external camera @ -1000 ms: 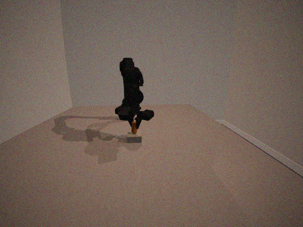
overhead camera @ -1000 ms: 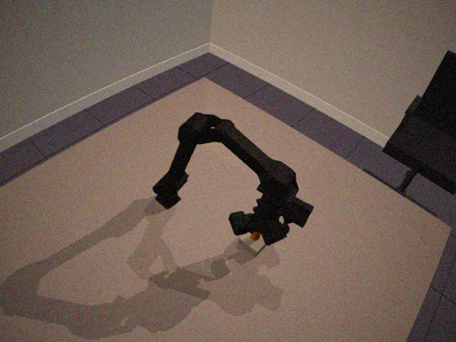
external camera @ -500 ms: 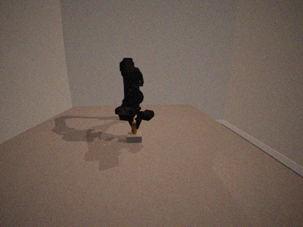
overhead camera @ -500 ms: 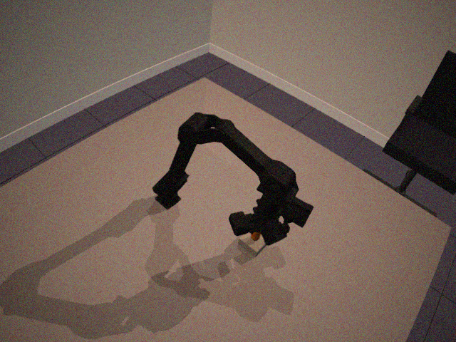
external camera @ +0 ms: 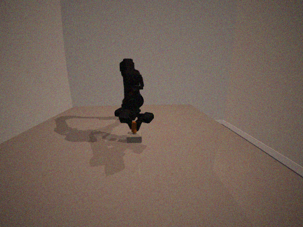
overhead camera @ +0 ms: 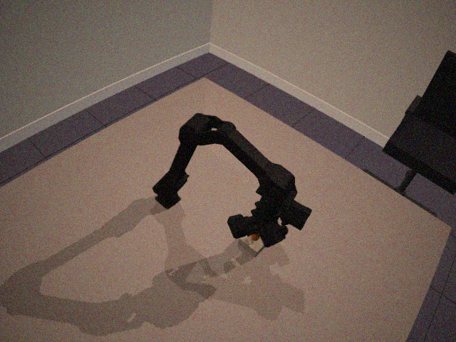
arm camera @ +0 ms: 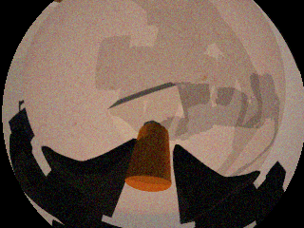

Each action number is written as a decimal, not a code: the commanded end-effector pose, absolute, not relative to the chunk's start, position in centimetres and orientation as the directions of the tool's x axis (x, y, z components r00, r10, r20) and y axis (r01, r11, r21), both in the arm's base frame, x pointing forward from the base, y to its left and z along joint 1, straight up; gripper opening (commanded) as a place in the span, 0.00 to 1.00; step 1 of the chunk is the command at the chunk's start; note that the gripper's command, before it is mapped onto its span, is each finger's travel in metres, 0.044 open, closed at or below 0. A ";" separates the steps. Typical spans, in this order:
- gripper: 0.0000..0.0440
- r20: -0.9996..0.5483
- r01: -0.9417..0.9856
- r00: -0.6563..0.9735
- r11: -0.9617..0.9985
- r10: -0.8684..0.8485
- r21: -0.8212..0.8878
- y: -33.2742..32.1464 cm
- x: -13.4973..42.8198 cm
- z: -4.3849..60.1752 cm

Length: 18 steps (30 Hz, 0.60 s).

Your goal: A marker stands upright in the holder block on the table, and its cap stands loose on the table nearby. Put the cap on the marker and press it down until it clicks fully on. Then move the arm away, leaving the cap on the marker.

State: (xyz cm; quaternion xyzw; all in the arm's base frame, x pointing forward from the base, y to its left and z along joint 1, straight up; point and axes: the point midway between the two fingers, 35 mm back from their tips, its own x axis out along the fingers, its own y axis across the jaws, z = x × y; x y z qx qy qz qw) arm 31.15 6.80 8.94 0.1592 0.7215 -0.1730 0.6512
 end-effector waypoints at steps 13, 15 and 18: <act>1.00 -0.994 0.434 -0.108 0.900 0.009 -0.039 6.4 29.2 9.5; 1.00 -0.996 0.435 -0.087 0.900 0.014 -0.025 6.5 29.4 10.0; 1.00 -0.998 0.435 -0.054 0.900 0.021 -0.004 6.6 29.7 11.2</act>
